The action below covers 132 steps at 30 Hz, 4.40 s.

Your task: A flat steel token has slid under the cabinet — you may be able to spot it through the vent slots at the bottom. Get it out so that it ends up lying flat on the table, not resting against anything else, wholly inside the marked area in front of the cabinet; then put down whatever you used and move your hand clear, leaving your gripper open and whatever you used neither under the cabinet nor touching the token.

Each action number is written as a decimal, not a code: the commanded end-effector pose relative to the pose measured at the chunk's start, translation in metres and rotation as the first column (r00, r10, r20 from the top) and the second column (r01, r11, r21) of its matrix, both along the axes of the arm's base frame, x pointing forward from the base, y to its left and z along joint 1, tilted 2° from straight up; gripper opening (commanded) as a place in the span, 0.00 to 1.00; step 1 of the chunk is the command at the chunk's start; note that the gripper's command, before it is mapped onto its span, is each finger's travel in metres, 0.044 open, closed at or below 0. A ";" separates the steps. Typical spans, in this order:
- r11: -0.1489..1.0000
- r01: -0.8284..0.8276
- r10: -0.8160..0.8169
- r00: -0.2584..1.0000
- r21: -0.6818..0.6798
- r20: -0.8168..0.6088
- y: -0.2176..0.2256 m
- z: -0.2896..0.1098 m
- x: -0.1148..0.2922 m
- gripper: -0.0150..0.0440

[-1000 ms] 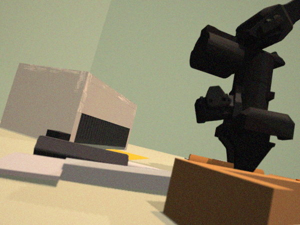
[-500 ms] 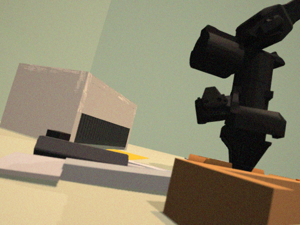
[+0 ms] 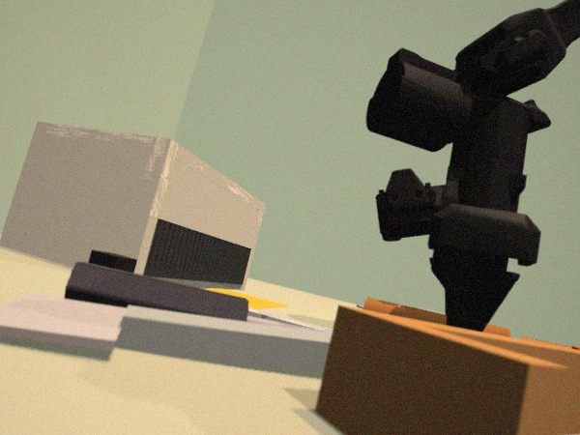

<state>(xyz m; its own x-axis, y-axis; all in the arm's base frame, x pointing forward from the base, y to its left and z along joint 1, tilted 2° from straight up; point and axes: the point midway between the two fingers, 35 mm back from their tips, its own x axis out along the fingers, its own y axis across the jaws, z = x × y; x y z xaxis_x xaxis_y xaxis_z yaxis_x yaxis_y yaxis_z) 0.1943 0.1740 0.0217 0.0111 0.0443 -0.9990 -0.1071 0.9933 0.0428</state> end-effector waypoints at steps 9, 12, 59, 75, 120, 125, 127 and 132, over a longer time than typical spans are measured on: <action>1.000 0.000 0.000 1.000 0.001 0.002 0.000 0.000 0.000 0.71; 1.000 0.000 0.000 1.000 0.001 0.002 0.000 -0.001 0.000 0.71; 1.000 0.025 -0.026 1.000 0.003 0.004 0.002 -0.002 0.015 0.25; 0.999 0.041 -0.041 0.999 0.002 0.005 0.003 -0.002 0.037 0.25; 0.999 0.047 -0.047 0.999 0.002 0.010 0.006 0.001 0.094 0.25; 0.999 0.047 -0.047 0.999 0.002 0.010 0.006 0.001 0.100 0.25; 0.999 0.047 -0.047 0.999 0.002 0.010 0.006 0.001 0.102 0.25; 0.999 0.047 -0.047 0.999 0.002 0.011 0.006 0.001 0.108 0.25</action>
<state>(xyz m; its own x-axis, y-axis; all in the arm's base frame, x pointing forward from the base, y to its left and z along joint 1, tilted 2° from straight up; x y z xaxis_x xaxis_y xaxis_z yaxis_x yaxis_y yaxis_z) 0.2978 0.1800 0.0224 0.0238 0.0427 -0.9988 -0.0567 0.9975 0.0413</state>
